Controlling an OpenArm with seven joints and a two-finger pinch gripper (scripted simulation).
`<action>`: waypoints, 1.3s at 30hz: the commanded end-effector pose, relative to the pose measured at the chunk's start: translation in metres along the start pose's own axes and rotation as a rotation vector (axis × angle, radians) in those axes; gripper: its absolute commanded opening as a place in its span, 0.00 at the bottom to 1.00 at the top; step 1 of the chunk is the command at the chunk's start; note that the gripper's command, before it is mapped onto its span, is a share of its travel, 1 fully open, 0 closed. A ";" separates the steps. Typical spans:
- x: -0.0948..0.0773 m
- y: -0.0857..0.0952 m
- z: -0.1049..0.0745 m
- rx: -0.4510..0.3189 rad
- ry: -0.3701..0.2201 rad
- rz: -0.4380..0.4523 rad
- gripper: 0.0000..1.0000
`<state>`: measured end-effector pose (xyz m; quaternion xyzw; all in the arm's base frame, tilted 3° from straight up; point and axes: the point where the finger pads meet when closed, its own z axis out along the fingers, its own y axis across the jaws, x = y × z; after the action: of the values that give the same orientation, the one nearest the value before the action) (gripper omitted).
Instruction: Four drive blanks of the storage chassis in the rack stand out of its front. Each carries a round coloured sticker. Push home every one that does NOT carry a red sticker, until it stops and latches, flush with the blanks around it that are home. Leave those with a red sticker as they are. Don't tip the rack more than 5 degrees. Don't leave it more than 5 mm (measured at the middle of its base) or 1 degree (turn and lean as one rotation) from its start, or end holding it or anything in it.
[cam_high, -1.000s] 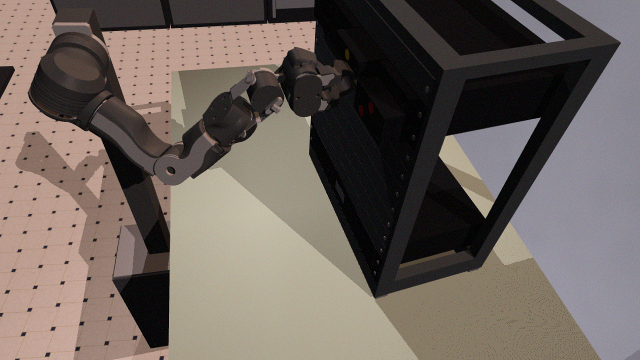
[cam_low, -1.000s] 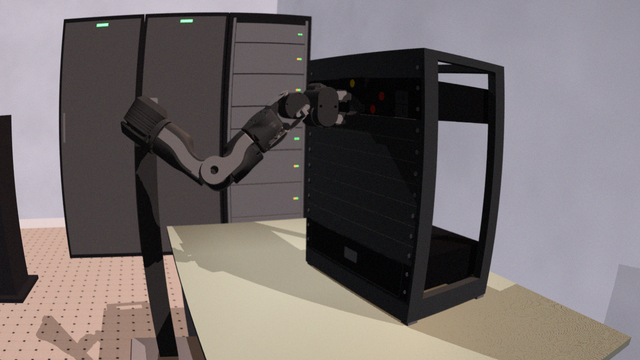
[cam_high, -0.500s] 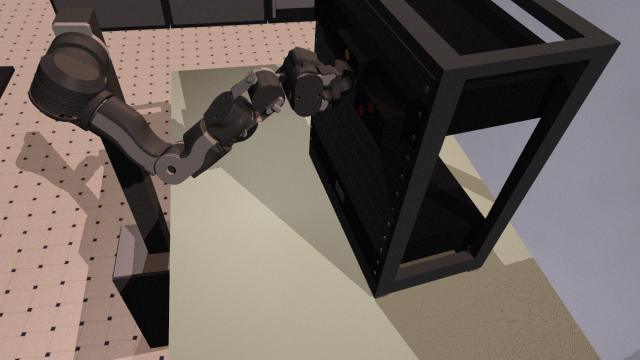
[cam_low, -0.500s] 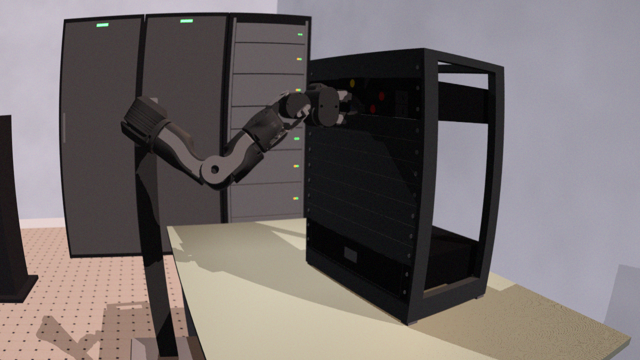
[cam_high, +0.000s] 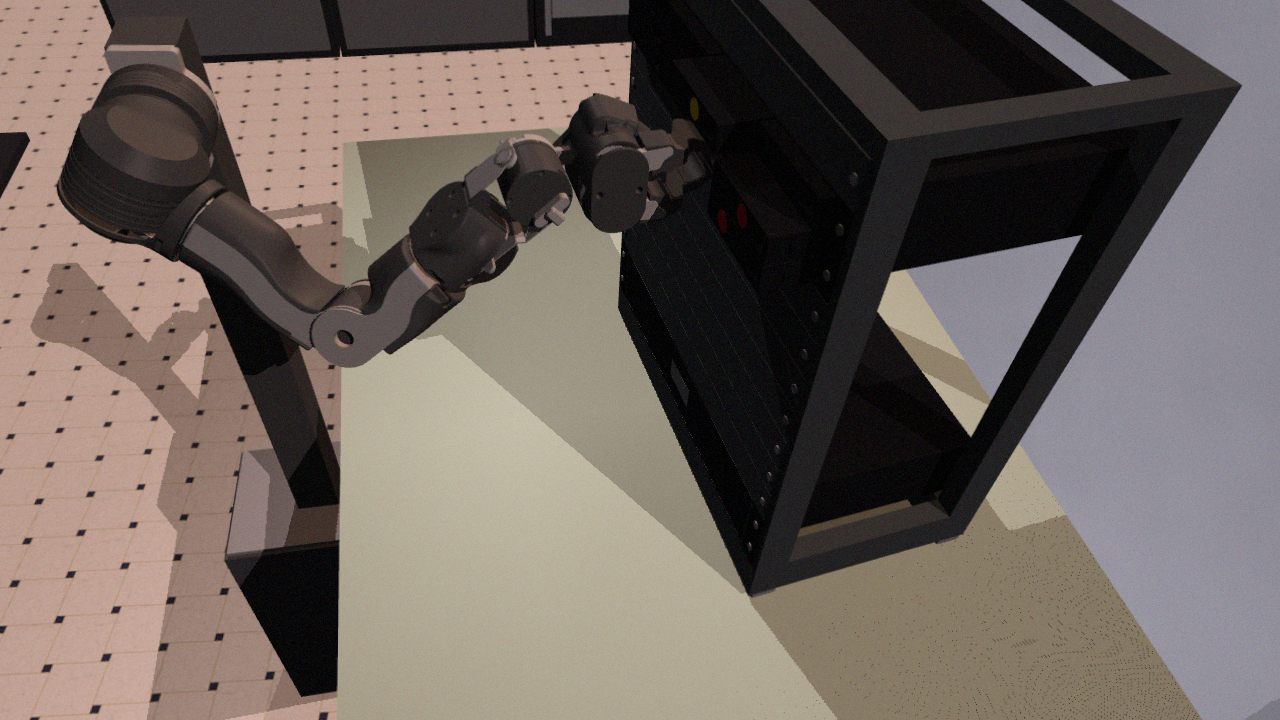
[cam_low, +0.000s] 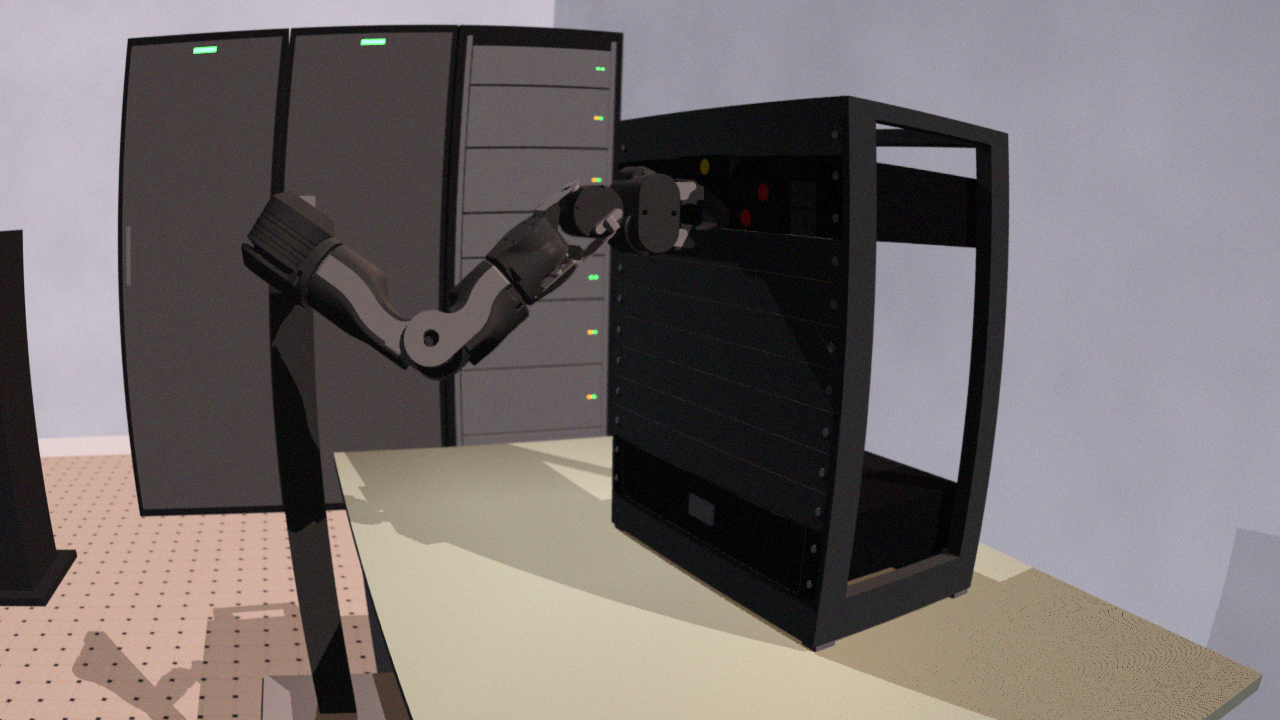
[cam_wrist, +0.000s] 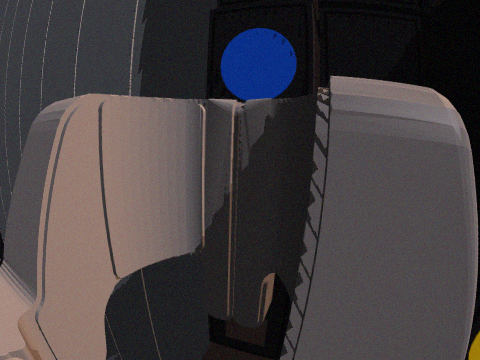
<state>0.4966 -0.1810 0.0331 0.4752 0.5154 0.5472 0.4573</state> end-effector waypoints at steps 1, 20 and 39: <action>0.003 0.005 0.001 -0.019 0.009 -0.002 0.00; 0.004 0.006 0.005 -0.019 0.009 -0.002 0.00; 0.004 0.006 0.006 -0.019 0.009 -0.002 0.00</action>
<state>0.5011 -0.1804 0.0334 0.4750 0.5169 0.5464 0.4567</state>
